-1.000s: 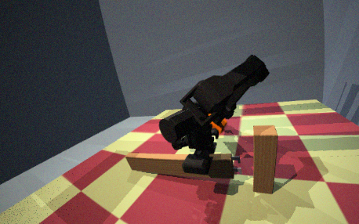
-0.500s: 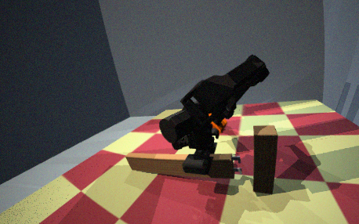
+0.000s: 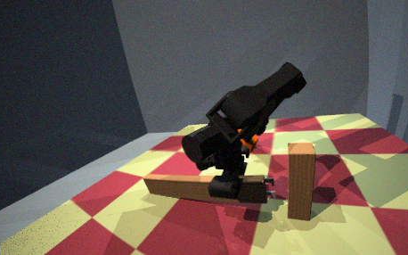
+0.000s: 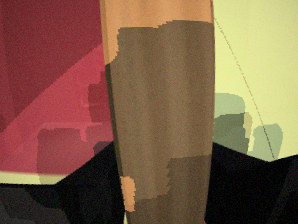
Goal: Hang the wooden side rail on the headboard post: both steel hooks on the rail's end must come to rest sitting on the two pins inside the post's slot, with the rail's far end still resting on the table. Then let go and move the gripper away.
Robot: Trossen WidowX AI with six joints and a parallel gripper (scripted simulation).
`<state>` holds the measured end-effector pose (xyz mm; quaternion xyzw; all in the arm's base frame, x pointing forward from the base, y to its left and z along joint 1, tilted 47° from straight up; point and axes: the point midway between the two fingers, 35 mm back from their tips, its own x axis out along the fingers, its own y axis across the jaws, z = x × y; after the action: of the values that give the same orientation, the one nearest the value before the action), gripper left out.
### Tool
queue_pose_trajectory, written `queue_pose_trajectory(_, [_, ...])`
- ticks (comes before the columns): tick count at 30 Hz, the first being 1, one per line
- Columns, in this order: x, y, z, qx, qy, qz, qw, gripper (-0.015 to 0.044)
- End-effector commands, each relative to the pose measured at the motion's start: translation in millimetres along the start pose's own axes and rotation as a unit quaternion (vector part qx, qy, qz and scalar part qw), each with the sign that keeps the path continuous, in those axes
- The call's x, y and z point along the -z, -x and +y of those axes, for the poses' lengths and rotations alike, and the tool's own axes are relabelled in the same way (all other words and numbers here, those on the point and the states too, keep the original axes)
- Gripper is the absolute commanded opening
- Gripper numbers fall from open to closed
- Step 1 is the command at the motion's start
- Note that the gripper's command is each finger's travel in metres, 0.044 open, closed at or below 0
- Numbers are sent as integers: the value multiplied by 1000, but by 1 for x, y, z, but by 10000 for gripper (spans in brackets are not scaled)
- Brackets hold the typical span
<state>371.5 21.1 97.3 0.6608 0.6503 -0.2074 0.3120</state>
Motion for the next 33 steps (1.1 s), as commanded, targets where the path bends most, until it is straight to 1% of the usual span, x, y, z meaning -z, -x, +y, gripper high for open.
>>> queue_pose_trajectory(1, [1, 3, 1, -5, -1, -1, 1000, 0])
queue_pose_trajectory(33, [5, 4, 2, -5, -1, -1, 1000, 0])
